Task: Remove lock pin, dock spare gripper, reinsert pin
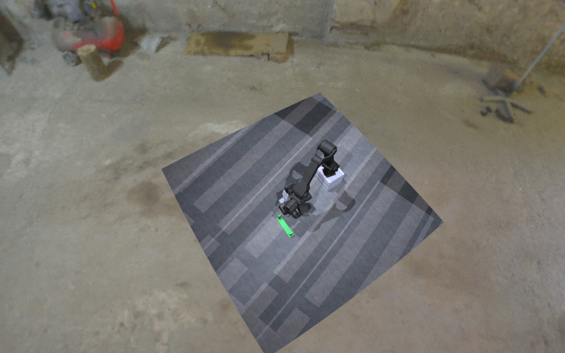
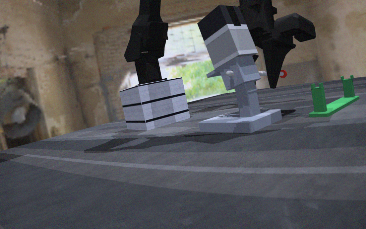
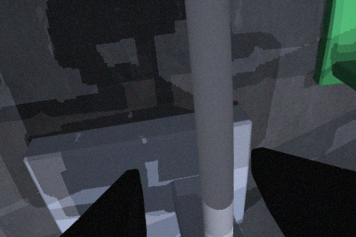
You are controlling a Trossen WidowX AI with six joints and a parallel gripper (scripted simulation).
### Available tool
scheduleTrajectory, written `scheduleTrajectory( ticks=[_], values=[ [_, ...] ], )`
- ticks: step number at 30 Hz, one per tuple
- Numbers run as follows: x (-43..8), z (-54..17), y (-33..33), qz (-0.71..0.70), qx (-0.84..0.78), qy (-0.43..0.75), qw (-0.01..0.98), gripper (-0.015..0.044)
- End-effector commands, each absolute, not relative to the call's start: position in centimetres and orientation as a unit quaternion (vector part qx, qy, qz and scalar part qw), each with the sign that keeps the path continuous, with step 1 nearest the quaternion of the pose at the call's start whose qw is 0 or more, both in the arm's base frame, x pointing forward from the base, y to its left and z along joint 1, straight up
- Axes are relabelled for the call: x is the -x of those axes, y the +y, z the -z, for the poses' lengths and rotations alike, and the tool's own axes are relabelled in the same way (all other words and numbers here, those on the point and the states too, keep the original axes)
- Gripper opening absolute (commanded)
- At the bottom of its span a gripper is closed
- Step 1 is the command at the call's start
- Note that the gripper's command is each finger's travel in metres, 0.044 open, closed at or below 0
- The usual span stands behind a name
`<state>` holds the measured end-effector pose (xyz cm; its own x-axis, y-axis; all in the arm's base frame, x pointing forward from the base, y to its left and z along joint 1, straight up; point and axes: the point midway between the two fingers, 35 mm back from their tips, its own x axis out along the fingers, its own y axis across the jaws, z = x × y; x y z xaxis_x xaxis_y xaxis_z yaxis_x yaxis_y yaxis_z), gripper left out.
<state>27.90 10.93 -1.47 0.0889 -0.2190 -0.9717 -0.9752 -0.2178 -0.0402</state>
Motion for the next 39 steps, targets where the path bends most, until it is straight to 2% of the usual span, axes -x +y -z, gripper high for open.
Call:
scheduleTrajectory(
  ticks=[1,39],
  values=[
    [-27.8,0.8,11.4,-0.472,0.62,0.481,0.401,0.02],
    [-24.7,-5.7,16.1,-0.488,0.626,0.492,0.358,0.02]
  ],
)
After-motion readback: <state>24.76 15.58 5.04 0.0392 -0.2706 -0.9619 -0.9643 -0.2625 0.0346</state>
